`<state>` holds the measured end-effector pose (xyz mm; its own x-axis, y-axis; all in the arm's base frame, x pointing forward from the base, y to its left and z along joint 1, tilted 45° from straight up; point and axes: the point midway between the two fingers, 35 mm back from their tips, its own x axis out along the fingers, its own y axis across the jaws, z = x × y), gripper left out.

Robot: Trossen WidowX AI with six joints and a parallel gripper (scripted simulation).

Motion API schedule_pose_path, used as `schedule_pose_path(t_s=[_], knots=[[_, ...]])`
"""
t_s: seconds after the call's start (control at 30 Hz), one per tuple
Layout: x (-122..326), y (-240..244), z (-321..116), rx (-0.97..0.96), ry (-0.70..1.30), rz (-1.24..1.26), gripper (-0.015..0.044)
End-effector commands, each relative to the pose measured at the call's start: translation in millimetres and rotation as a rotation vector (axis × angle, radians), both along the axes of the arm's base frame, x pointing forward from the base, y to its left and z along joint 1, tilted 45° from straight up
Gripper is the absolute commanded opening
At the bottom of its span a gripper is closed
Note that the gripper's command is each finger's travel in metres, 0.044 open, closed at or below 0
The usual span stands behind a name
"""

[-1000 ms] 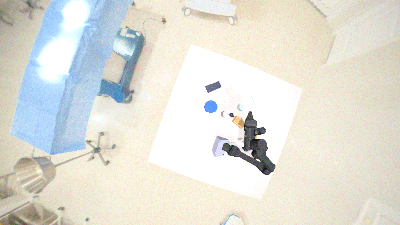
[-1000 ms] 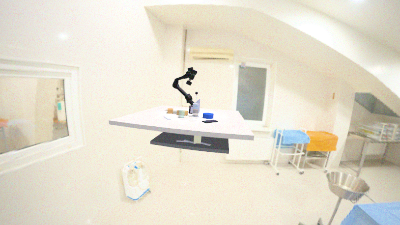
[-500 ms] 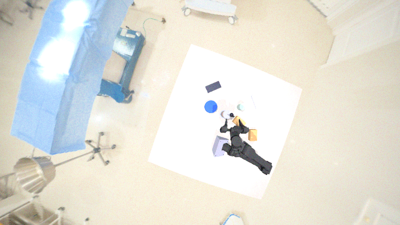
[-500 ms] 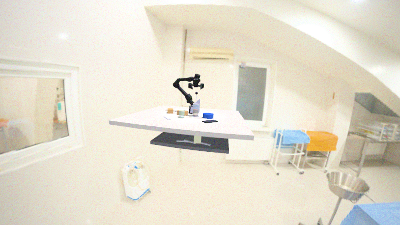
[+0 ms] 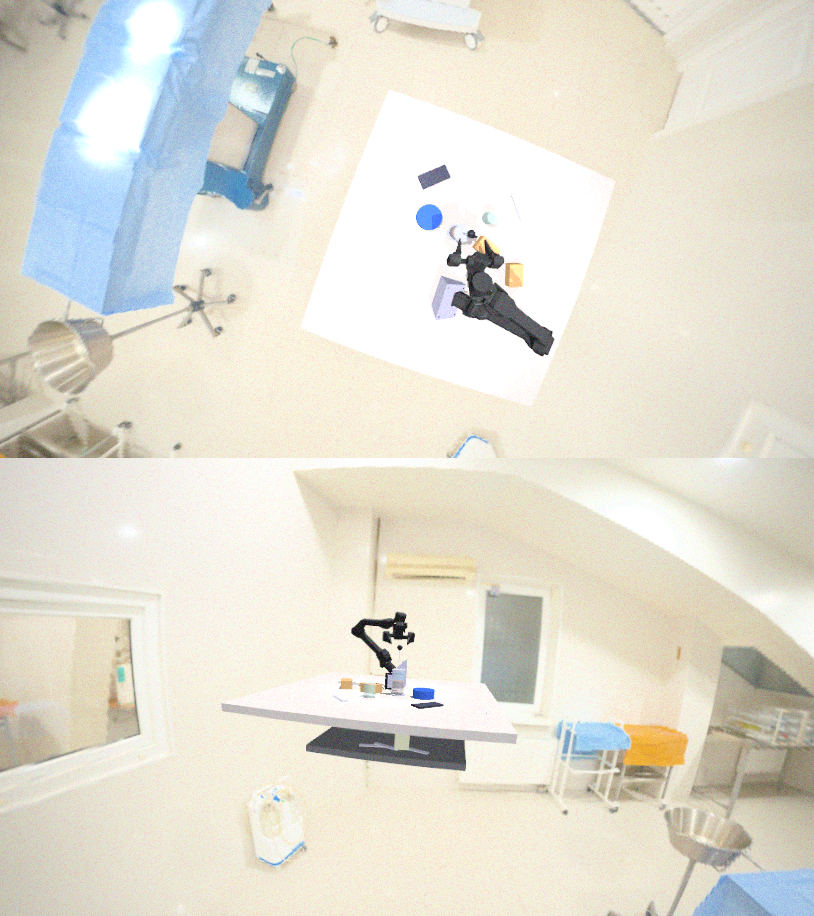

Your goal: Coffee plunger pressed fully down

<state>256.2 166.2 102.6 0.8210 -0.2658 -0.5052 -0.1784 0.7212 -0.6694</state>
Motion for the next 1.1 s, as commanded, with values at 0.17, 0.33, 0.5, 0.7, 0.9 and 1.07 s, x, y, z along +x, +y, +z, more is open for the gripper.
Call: schedule_pose_path(t_s=[0.17,0.33,0.5,0.7,0.9,1.07], knots=[[11,-5,-10,-0.006,0.007,0.002,0.044],[18,-8,-13,-0.006,0.005,0.002,0.044],[24,-10,-16,-0.007,0.002,0.003,0.044],[24,-11,-16,-0.007,0.002,0.003,0.0309],[24,-11,-16,-0.007,0.002,0.003,0.0151],[24,-11,-16,-0.007,0.002,0.003,0.0125]])
